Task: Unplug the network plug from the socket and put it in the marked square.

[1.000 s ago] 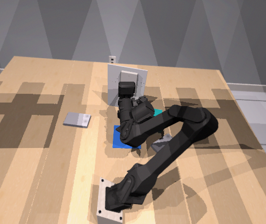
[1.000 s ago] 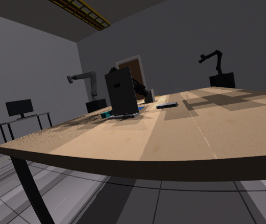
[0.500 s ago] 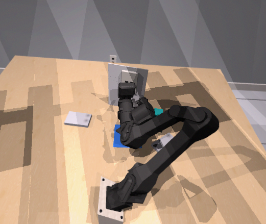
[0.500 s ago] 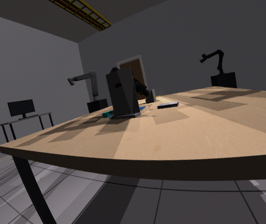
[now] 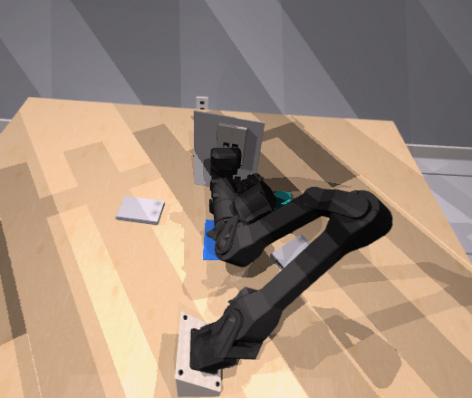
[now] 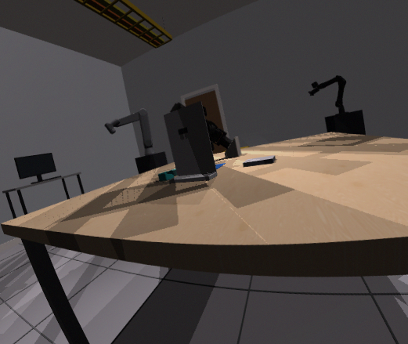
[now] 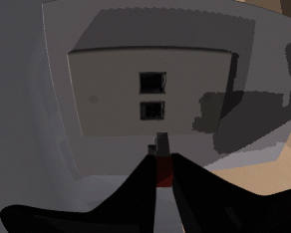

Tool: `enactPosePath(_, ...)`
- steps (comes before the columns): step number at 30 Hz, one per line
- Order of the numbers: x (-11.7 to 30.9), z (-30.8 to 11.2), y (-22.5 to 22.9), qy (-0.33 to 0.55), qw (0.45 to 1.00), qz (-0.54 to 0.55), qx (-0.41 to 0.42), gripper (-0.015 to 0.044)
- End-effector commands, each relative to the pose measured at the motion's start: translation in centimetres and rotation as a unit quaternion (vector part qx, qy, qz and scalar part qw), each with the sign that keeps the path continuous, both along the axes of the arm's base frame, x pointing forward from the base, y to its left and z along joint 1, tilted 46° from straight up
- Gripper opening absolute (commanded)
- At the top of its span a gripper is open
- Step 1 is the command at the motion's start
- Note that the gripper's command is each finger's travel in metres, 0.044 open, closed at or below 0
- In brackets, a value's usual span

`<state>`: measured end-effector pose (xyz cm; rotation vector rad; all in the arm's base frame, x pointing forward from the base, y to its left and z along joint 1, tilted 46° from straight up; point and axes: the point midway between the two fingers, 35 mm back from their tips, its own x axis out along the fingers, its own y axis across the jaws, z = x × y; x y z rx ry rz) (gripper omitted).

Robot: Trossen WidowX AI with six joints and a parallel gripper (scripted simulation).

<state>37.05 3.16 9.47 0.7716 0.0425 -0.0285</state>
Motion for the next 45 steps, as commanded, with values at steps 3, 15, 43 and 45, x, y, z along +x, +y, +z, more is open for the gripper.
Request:
enactPosePath(3, -0.5, -0.1, 0.0, 0.003, 1.0, -0.003, 0.002, 0.0)
enactPosePath(15, -1.2, -0.2, 0.3, 0.008, 1.0, -0.003, 0.003, 0.0)
enactPosePath(43, -2.6, 1.0, 2.2, 0.007, 1.0, -0.001, 0.001, 0.0)
enactPosePath(45, -2.8, 1.4, 2.6, 0.006, 1.0, -0.001, 0.001, 0.0)
